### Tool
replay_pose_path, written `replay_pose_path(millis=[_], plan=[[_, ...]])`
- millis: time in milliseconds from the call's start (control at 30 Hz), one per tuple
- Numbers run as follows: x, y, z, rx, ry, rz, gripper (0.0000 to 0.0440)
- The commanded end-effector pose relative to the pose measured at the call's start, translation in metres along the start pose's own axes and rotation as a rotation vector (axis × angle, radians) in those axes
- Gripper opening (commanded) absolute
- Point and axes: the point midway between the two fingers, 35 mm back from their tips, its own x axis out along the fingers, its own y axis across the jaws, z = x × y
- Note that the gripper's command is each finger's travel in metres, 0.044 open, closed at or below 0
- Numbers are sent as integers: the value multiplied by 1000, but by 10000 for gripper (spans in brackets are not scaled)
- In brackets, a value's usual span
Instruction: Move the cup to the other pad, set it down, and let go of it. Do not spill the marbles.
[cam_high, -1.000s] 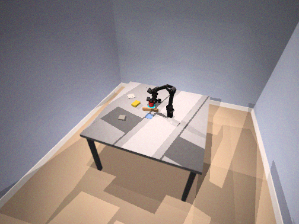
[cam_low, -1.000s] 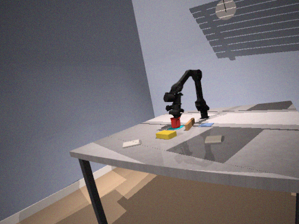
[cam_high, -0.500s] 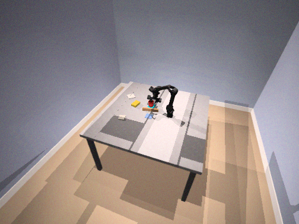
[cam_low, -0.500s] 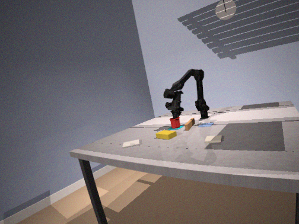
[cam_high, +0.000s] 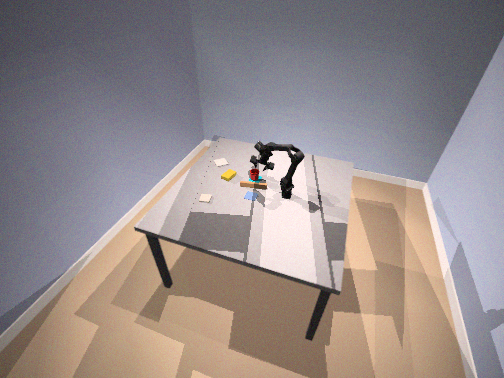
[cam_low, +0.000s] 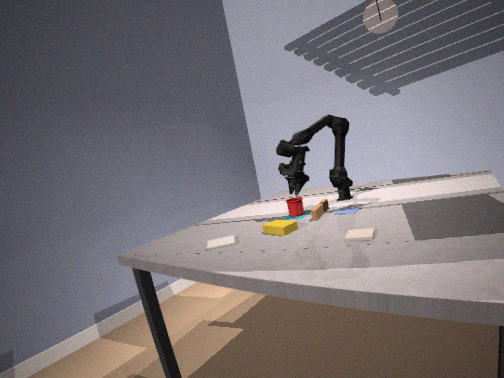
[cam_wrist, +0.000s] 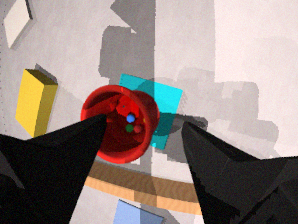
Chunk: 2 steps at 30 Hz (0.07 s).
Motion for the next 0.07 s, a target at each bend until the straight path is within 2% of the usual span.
replay_pose_path(millis=[0, 33], plan=[[-13, 3, 6, 5, -19, 31, 306], [-16, 4, 7, 9, -23, 36, 330]])
